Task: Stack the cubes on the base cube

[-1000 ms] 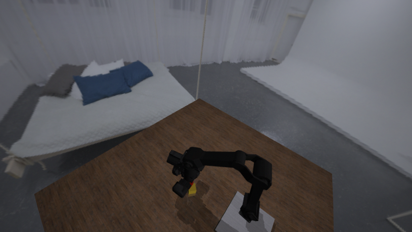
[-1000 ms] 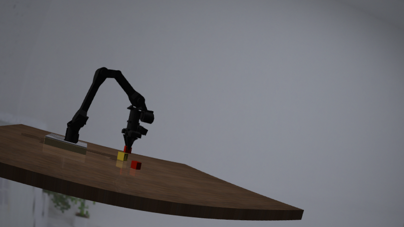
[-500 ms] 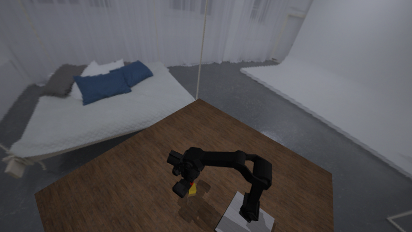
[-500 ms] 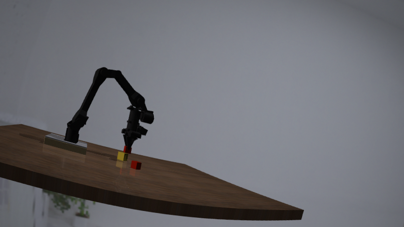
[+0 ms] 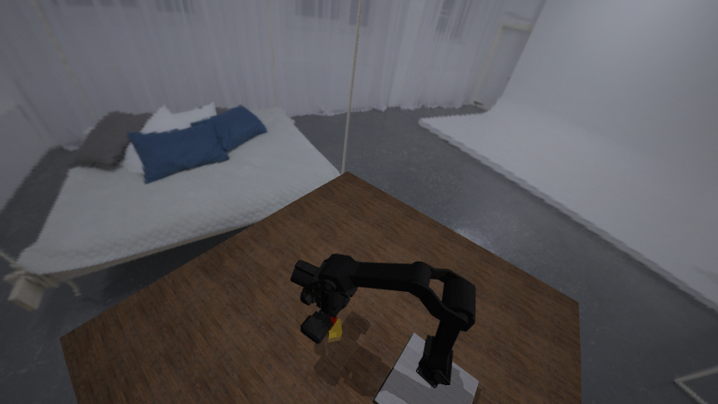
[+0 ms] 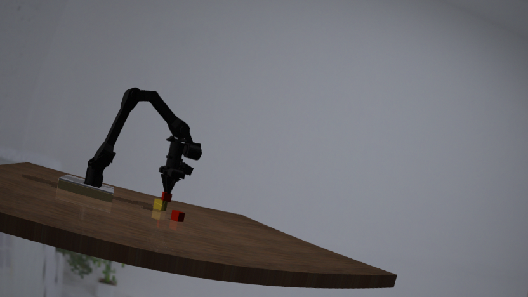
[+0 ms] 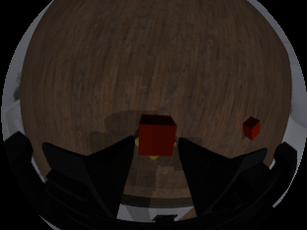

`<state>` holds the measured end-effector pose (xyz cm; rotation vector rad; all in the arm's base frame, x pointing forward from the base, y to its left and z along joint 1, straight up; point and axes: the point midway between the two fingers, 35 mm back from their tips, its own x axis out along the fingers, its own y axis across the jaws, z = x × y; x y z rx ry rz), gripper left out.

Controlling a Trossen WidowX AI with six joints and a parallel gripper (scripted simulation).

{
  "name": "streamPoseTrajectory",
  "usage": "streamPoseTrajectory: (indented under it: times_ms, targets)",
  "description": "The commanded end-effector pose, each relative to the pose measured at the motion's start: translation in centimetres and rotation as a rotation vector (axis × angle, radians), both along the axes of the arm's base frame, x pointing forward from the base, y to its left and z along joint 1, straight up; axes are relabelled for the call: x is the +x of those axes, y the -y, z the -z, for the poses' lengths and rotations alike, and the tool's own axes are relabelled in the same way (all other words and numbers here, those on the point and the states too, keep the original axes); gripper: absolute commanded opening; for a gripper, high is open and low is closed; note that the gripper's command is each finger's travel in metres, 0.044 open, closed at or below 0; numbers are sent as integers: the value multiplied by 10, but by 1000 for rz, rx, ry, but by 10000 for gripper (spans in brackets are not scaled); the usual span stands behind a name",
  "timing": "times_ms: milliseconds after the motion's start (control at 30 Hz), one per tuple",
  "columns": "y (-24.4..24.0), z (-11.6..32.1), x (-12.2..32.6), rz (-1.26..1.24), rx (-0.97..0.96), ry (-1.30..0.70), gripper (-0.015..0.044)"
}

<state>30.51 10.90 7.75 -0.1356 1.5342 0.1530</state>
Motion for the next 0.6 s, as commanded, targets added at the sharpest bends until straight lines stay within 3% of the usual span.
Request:
streamPoseTrajectory:
  times_ms: [0,300,333,400,567]
  targets:
    - [0,-8,1,0,2,4,205]
    - [0,-22,0,0,2,4,205]
    - [1,-20,1,7,2,6,231]
    - [13,-22,6,66,2,10,265]
    - [56,-31,22,282,2,20,265]
